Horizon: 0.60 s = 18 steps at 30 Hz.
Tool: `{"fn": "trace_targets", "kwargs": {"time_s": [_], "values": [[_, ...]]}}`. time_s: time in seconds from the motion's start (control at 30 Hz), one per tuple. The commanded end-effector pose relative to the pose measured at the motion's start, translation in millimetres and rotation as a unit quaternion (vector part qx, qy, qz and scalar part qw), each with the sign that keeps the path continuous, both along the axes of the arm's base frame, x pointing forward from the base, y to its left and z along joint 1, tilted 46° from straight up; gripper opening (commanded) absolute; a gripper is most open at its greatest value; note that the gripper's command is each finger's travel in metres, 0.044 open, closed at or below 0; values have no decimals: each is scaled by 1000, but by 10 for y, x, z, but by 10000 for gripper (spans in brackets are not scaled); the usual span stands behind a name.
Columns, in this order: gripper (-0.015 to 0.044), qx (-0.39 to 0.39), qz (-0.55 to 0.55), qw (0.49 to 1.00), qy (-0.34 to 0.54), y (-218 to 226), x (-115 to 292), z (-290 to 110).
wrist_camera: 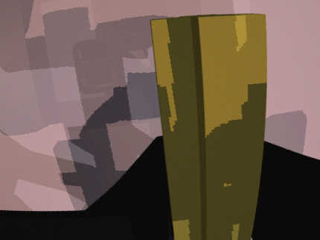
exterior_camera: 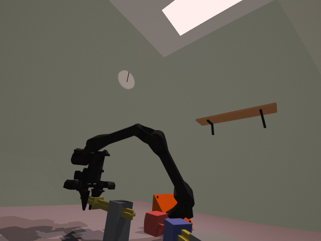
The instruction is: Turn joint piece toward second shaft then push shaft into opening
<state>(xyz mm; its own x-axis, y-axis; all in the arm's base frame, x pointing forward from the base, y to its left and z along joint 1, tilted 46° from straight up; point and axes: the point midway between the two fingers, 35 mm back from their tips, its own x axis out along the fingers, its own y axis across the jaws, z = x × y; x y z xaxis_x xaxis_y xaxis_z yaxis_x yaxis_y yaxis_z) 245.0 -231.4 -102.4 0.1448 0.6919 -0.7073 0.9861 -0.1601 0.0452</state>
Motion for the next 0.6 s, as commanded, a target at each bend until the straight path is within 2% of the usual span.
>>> {"fn": "trace_targets", "kwargs": {"time_s": [0.0, 0.2, 0.57], "values": [[54, 0, 0, 1000, 0, 0, 0, 0], [0, 0, 0, 1000, 0, 0, 0, 0], [0, 0, -4, 1000, -3, 65, 9, 66]]}}
